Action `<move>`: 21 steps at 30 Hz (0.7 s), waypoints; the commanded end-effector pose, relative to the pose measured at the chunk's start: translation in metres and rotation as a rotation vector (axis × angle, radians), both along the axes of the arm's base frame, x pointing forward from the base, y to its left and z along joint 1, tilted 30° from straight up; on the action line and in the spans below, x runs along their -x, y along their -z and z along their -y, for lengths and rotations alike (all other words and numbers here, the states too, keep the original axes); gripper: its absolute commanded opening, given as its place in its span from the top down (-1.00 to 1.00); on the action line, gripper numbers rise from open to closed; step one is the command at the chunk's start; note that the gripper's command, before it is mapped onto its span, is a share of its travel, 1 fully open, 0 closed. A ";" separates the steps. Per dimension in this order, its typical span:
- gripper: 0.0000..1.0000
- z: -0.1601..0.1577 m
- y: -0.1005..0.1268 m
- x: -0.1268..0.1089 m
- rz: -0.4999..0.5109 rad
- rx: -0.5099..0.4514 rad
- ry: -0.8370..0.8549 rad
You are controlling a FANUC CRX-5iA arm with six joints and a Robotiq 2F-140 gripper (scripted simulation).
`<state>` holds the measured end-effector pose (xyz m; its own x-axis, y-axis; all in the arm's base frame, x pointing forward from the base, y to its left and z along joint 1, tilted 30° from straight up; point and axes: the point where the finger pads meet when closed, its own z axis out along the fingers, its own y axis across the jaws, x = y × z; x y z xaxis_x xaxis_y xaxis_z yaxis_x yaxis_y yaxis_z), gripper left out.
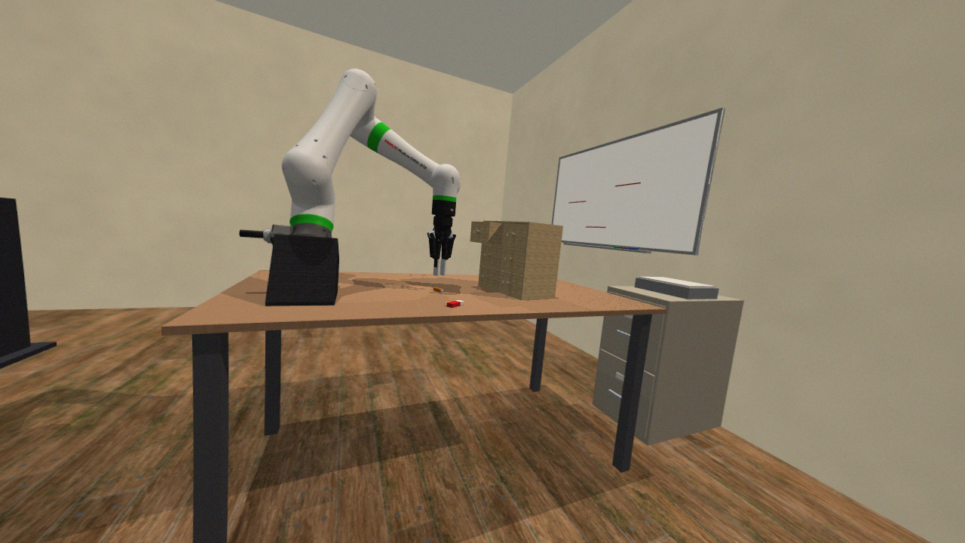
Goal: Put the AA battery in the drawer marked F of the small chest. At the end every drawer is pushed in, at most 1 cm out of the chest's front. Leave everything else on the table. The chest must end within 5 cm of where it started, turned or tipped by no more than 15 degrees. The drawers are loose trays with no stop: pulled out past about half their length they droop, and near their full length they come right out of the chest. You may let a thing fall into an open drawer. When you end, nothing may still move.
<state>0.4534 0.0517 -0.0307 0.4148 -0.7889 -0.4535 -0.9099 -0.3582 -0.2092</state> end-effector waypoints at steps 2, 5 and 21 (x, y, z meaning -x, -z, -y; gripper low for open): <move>0.65 -0.004 0.007 0.000 0.000 0.000 0.000; 0.65 -0.008 0.014 0.000 0.000 0.000 0.000; 0.65 -0.021 0.037 0.000 0.000 0.000 0.000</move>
